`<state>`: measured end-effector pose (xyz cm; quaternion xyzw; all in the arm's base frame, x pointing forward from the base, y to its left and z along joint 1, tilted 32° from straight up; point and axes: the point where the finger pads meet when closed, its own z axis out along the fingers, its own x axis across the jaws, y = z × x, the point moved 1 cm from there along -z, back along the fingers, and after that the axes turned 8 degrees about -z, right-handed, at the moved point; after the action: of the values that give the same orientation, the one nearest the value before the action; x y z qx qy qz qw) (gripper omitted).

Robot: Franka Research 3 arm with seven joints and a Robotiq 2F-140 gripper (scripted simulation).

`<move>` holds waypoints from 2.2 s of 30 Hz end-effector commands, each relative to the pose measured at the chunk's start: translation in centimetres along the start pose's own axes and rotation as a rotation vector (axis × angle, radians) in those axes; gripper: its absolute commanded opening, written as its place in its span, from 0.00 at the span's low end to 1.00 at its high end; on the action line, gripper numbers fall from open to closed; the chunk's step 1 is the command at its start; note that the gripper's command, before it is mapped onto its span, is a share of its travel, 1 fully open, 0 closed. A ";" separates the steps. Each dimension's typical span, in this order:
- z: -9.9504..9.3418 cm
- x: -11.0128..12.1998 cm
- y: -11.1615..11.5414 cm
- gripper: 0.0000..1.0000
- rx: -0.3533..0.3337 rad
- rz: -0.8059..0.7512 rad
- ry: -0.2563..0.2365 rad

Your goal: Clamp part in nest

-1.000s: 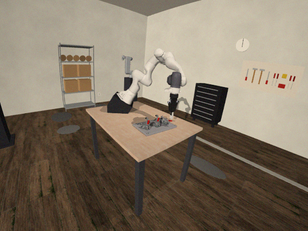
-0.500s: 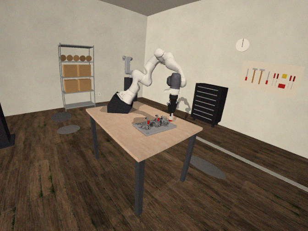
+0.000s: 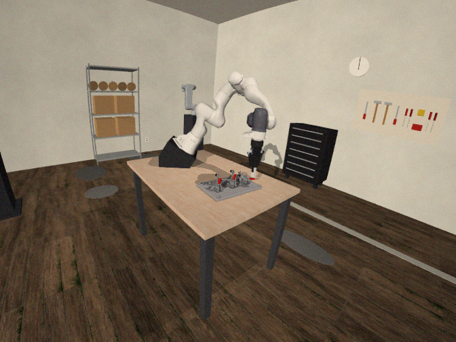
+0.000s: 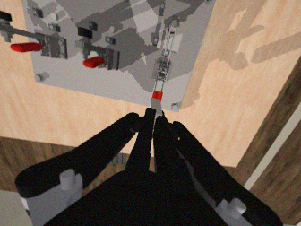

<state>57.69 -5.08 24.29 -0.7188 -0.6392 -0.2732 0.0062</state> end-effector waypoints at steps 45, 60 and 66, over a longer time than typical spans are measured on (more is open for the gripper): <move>0.7 0.4 0.0 0.00 0.001 -0.004 0.002; 0.9 0.4 0.0 0.00 0.001 -0.004 0.002; 0.9 0.4 0.0 0.00 0.001 -0.004 0.002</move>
<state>57.98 -4.60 23.82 -0.7174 -0.6410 -0.2728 0.0057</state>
